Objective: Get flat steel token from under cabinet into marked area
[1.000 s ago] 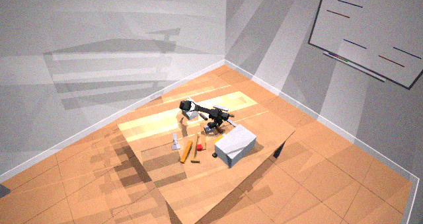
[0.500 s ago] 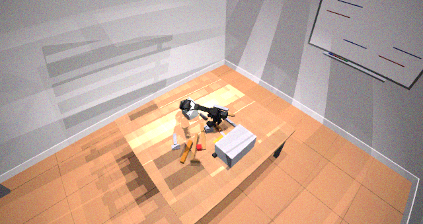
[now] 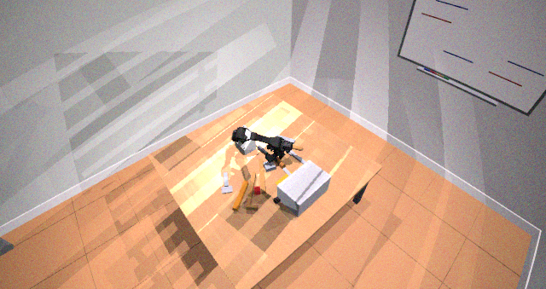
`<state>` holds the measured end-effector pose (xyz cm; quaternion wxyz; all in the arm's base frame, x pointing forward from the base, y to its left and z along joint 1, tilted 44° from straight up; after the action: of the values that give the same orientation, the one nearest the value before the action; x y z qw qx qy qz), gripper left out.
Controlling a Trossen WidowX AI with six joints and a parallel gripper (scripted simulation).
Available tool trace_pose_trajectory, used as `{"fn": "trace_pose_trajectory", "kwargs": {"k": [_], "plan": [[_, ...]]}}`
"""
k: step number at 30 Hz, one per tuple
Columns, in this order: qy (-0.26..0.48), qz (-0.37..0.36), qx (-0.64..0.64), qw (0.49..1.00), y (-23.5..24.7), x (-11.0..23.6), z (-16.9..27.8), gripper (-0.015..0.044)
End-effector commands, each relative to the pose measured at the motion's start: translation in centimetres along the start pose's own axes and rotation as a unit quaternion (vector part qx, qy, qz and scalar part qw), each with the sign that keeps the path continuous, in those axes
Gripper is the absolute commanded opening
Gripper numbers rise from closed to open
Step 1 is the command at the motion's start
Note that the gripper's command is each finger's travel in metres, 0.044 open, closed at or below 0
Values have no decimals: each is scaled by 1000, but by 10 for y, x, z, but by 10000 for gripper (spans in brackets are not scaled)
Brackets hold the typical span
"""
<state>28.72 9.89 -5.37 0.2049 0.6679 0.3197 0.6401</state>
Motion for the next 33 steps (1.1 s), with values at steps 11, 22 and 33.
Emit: {"fn": "trace_pose_trajectory", "kwargs": {"k": [11, 22, 33], "plan": [[-3, 0, 1, 1000, -6, -1, -21, 0], [-3, 0, 2, 1000, -11, -1, -36, 0], [-3, 0, 2, 1000, -17, -1, -52, 0]]}}
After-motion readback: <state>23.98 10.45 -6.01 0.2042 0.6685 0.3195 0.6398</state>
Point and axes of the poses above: the point midway between the two fingers, 35 mm back from their tips, its own x axis back along the fingers, its own y axis across the jaws, z = x × y, the point moved 8 cm from there along x, back along the fingers, and after that the axes turned 14 degrees about x, right-handed, at the moved point
